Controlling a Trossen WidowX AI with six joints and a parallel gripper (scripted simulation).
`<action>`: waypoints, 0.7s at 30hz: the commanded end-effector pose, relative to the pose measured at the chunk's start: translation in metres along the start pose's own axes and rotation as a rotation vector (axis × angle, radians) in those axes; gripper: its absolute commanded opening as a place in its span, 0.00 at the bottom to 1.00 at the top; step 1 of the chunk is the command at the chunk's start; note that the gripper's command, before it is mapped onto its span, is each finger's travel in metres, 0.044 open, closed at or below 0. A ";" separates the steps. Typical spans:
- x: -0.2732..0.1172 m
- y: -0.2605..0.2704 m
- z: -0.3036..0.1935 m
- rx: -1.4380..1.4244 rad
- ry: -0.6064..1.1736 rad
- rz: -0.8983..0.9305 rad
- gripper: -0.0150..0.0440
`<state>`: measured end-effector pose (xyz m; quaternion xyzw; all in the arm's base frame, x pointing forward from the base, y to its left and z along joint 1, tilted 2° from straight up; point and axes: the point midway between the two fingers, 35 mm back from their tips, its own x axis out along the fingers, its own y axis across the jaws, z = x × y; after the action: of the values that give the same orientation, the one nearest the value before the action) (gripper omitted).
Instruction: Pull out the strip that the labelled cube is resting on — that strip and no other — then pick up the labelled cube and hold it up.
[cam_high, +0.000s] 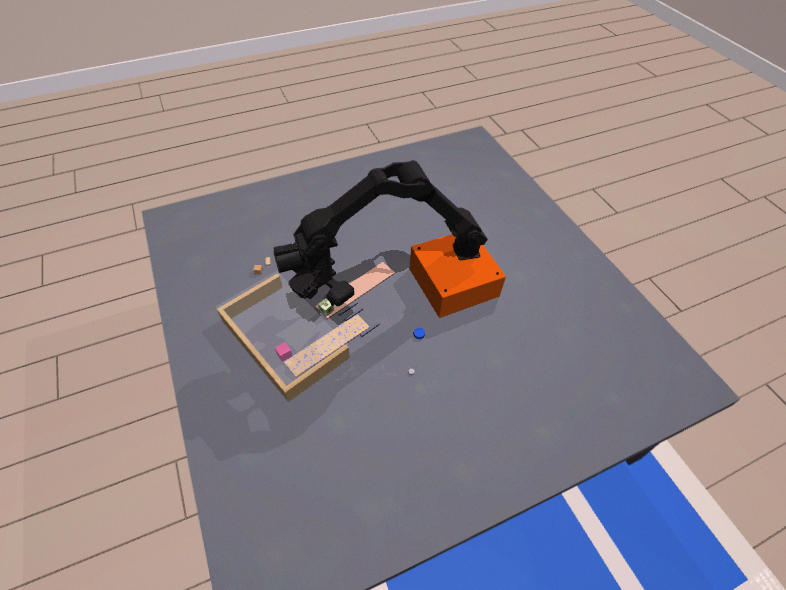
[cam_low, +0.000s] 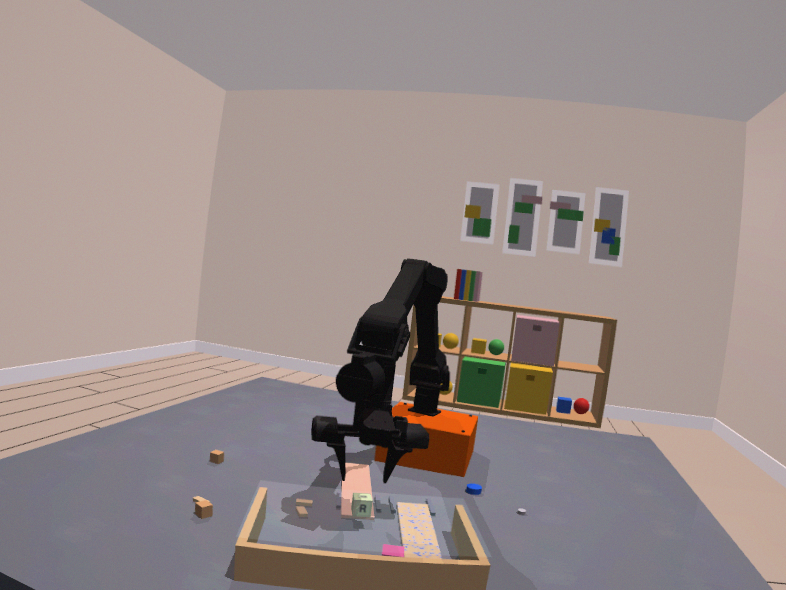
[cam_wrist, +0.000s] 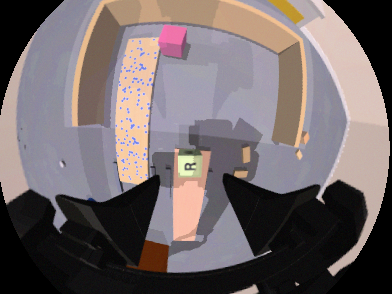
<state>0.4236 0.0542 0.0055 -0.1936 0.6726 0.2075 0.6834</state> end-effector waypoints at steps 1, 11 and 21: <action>0.007 0.001 0.001 0.003 0.001 0.004 0.68; 0.024 0.000 0.001 0.003 0.001 0.004 0.68; 0.040 0.000 0.001 0.003 0.002 0.004 0.68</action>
<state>0.4256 0.0554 -0.0281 -0.1936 0.6720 0.2075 0.6840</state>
